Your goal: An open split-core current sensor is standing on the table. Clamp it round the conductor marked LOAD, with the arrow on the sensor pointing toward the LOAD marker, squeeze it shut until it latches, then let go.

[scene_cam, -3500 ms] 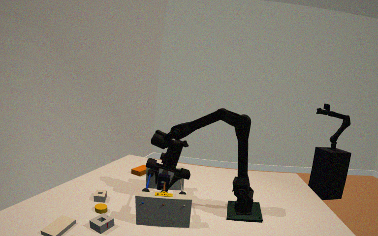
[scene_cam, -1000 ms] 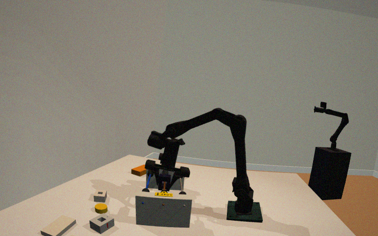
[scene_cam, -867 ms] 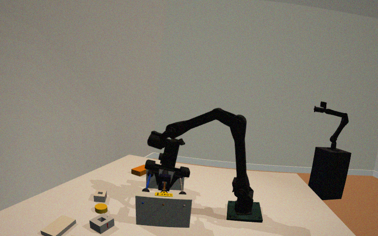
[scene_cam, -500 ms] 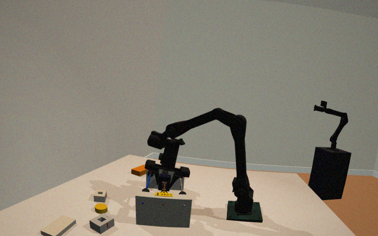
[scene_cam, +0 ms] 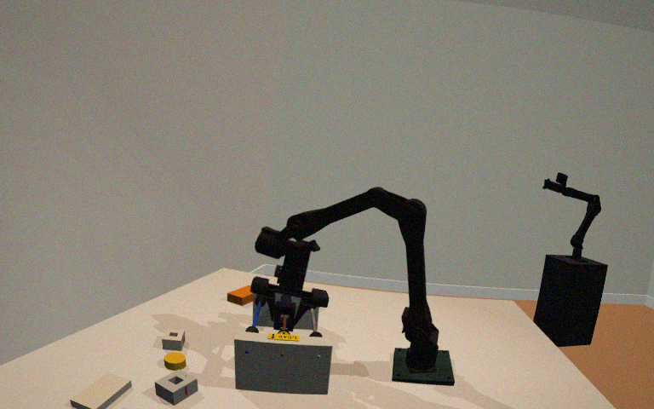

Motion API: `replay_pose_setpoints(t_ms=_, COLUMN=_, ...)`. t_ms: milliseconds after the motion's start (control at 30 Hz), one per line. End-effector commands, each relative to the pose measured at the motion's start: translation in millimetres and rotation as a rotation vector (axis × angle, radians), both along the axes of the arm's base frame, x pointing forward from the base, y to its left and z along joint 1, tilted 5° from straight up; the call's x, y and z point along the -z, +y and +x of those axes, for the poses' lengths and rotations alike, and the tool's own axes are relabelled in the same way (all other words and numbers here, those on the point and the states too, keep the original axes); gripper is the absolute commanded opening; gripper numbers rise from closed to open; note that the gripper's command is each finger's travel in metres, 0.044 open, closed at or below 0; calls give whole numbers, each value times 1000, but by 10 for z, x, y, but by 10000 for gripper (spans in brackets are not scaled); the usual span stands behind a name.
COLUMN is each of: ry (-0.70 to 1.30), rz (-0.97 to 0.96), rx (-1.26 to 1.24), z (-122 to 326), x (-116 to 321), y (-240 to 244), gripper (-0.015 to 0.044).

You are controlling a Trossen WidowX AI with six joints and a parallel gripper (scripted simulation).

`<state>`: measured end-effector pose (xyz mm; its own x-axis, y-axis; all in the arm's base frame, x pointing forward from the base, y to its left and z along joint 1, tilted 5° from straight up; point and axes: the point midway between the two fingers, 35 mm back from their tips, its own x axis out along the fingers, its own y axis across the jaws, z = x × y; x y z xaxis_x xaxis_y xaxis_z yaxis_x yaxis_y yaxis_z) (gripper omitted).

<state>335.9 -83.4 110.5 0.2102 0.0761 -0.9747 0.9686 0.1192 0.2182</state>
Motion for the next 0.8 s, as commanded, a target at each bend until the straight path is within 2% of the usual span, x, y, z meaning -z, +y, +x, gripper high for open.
replay_pose_setpoints(t_ms=0, ry=0, rz=0, rx=0, z=0, x=0, y=0, gripper=145)
replay_pose_setpoints(t_ms=200, ry=0, rz=0, rx=0, z=0, x=0, y=0, gripper=105)
replay_pose_setpoints(t_ms=333, ry=-30, rz=5, rx=2, z=0, x=-17, y=-2, gripper=0)
replay_pose_setpoints(t_ms=767, ry=-15, rz=0, rx=2, z=4, x=2, y=-3, gripper=0)
